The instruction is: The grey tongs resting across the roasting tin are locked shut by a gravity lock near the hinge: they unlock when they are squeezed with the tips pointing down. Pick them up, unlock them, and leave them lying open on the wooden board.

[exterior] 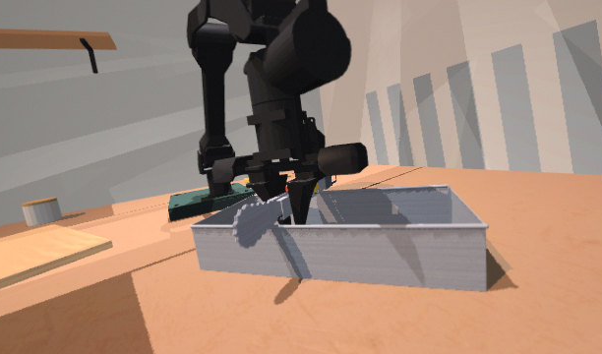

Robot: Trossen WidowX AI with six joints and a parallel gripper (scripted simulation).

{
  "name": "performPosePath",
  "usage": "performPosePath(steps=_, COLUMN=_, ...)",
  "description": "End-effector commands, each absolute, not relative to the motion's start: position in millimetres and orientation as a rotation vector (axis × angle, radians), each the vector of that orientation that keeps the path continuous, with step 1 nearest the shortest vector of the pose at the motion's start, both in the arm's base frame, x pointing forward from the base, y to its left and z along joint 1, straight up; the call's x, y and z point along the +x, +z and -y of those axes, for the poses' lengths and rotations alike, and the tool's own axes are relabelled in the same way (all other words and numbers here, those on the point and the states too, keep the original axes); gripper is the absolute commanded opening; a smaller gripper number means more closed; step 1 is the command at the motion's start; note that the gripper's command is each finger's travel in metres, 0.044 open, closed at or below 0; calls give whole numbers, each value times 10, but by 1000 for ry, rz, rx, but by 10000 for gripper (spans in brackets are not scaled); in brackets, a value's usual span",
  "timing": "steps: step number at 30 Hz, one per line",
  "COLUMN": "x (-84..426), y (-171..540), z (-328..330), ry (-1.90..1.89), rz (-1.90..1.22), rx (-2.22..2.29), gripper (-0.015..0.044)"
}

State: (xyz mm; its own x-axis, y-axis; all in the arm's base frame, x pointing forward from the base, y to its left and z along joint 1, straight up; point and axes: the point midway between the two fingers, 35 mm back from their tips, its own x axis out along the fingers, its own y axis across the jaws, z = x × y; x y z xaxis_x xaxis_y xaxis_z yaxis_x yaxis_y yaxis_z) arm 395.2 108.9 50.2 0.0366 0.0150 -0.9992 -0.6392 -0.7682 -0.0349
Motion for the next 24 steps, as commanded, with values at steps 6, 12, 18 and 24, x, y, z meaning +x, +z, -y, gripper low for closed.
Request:
performPosePath(steps=6, x=3954, y=504, z=-1091, ry=1782, rz=-627, rx=-1839, gripper=-80)
performPosePath(steps=12, x=3994, y=793, z=-1102, ry=1781, rz=-627, rx=-1840, gripper=-150)
performPosePath(steps=18, x=3948, y=1571, z=-1089, ry=1781, rz=-629, rx=-1845, gripper=-150)
performPosePath(steps=24, x=3901, y=1765, z=-1076, ry=1781, rz=-630, rx=-1845, gripper=-150)
